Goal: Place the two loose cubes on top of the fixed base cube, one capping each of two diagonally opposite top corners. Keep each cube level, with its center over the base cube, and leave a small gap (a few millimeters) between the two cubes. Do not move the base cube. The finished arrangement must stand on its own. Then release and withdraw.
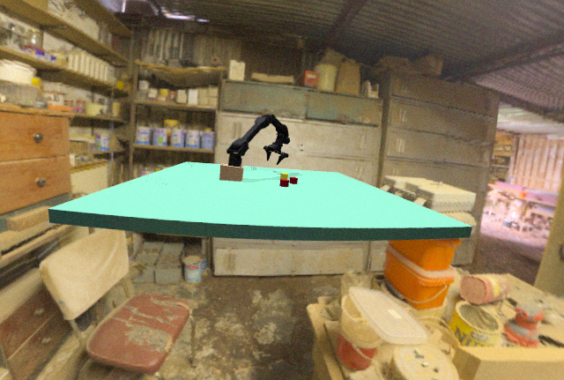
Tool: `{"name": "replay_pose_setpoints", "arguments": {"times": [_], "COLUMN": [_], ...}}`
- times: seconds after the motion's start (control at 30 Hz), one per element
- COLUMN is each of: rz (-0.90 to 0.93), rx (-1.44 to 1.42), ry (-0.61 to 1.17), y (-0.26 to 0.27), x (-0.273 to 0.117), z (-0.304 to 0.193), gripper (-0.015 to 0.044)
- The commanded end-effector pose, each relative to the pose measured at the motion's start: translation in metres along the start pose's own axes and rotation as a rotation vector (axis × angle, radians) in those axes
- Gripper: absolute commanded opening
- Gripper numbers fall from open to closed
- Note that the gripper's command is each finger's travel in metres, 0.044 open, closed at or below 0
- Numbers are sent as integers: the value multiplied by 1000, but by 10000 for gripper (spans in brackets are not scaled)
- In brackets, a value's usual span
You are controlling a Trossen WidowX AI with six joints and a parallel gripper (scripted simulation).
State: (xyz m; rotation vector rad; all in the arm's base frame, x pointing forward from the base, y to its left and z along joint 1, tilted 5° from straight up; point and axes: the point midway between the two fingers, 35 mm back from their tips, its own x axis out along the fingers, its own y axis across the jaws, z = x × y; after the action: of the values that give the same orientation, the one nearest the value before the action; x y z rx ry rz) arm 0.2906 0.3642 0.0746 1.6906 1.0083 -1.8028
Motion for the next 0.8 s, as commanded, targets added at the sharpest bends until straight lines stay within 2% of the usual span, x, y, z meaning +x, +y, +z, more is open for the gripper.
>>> {"name": "replay_pose_setpoints", "arguments": {"times": [0.0,0.13,0.43,0.77], "rz": [1,16,81,174], "rx": [-5,-95,-337,-585], "ry": [1,26,69,51], "y": [2,41,137,219], "x": [-1,-16,-53,-85], "z": [0,11,60,147], "gripper": [374,269,265,265]}}
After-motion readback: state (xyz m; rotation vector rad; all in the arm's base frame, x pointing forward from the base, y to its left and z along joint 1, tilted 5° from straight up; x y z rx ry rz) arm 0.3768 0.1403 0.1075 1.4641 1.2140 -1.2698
